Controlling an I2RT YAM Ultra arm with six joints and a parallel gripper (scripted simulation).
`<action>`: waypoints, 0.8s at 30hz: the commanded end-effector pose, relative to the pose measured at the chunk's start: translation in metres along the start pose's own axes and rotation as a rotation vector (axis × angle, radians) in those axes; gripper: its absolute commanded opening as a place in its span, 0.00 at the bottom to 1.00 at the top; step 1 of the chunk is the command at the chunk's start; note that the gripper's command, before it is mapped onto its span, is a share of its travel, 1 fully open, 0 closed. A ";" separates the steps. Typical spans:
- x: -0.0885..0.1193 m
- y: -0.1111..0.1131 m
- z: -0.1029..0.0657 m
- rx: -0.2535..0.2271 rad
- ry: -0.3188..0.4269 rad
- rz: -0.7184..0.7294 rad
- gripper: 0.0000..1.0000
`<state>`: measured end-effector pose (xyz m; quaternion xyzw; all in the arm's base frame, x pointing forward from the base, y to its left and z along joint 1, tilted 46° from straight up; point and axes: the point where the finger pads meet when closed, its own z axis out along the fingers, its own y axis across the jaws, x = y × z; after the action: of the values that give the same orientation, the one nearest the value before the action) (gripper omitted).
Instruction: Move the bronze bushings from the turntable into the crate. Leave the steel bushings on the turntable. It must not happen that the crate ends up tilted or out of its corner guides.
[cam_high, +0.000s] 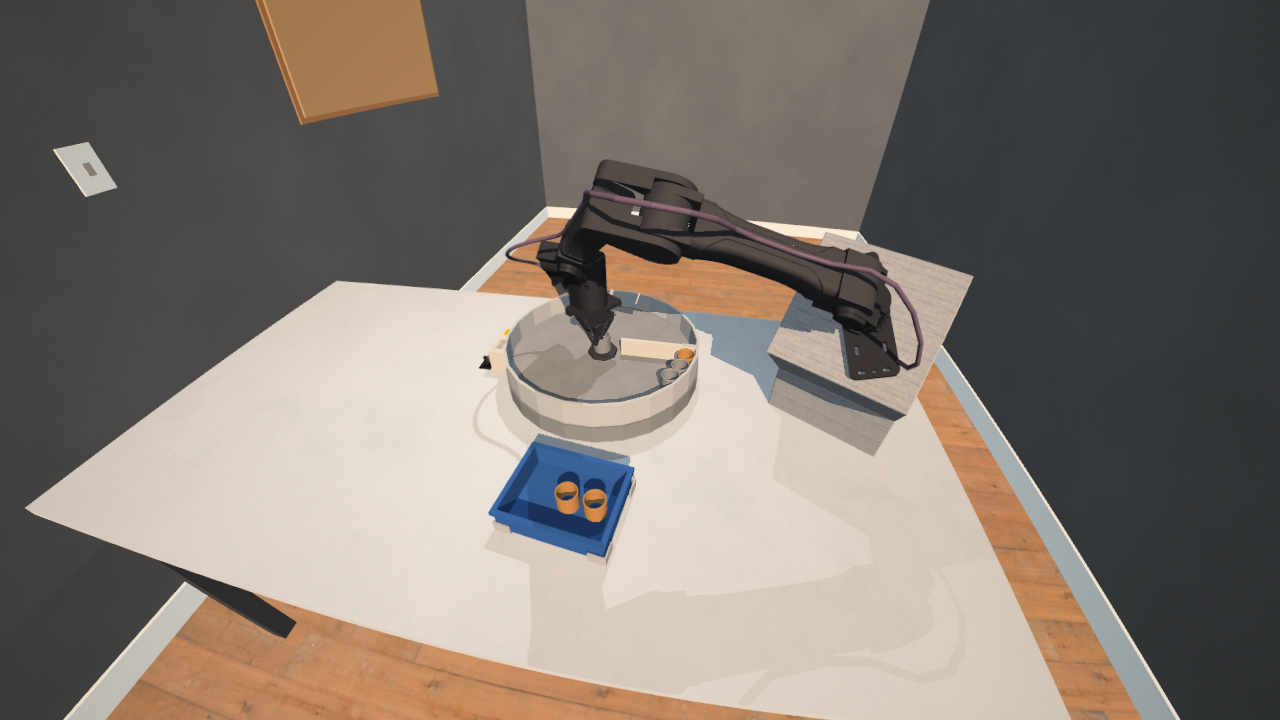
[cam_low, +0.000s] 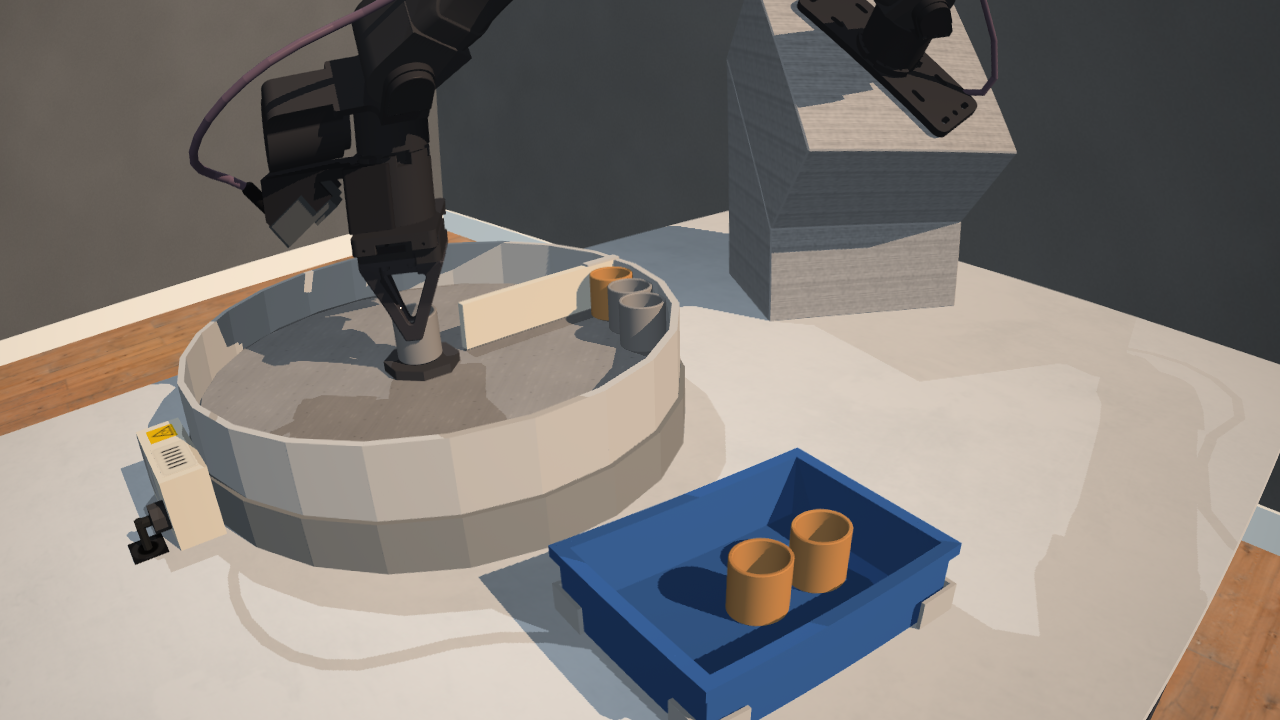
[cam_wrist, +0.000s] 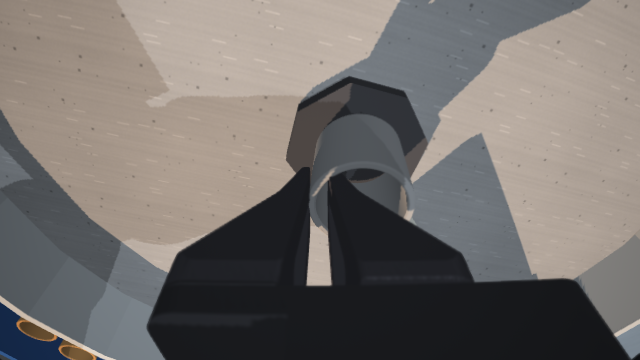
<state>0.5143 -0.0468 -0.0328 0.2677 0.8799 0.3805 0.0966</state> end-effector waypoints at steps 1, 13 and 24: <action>-0.008 -0.005 -0.023 -0.001 -0.034 0.018 0.00; -0.008 -0.005 -0.023 -0.003 -0.033 0.018 0.16; -0.008 -0.005 -0.023 -0.003 -0.033 0.018 0.16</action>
<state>0.5135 -0.0511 -0.0328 0.2717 0.8789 0.3798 0.0974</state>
